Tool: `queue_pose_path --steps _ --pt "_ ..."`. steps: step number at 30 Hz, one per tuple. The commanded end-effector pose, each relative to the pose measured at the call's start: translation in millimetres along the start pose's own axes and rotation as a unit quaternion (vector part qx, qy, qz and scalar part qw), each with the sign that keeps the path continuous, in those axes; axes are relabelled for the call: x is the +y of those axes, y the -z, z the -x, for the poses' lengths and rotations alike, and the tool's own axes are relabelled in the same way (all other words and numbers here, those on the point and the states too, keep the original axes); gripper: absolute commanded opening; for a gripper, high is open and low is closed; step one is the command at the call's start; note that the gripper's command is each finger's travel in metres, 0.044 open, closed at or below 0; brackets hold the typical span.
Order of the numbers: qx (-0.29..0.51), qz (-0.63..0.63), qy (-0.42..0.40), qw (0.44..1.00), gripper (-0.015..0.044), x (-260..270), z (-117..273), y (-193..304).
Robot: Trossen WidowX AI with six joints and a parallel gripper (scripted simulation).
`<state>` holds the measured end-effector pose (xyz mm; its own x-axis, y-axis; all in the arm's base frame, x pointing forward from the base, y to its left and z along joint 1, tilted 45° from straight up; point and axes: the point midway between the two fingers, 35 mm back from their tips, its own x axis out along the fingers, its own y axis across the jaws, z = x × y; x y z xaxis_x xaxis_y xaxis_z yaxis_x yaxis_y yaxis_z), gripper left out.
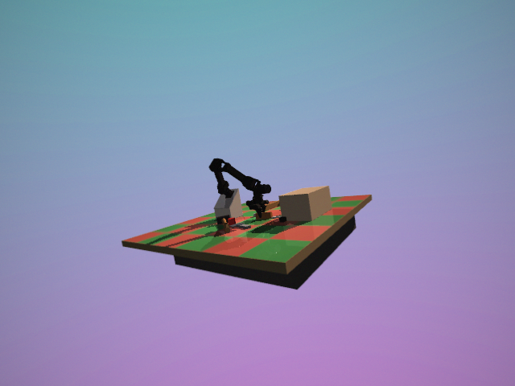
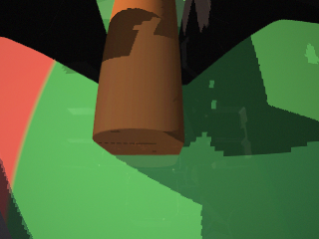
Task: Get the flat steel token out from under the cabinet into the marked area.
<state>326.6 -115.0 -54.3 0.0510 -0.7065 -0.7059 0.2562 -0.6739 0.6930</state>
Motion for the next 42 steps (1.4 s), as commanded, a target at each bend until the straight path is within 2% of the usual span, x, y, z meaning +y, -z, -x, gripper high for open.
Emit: queue_pose_path --steps 1,42 --pt "-0.003 0.004 0.002 1.000 0.0000 -1 -1 -8" --pt "-0.004 0.005 0.002 1.000 0.0000 4 -1 -54"
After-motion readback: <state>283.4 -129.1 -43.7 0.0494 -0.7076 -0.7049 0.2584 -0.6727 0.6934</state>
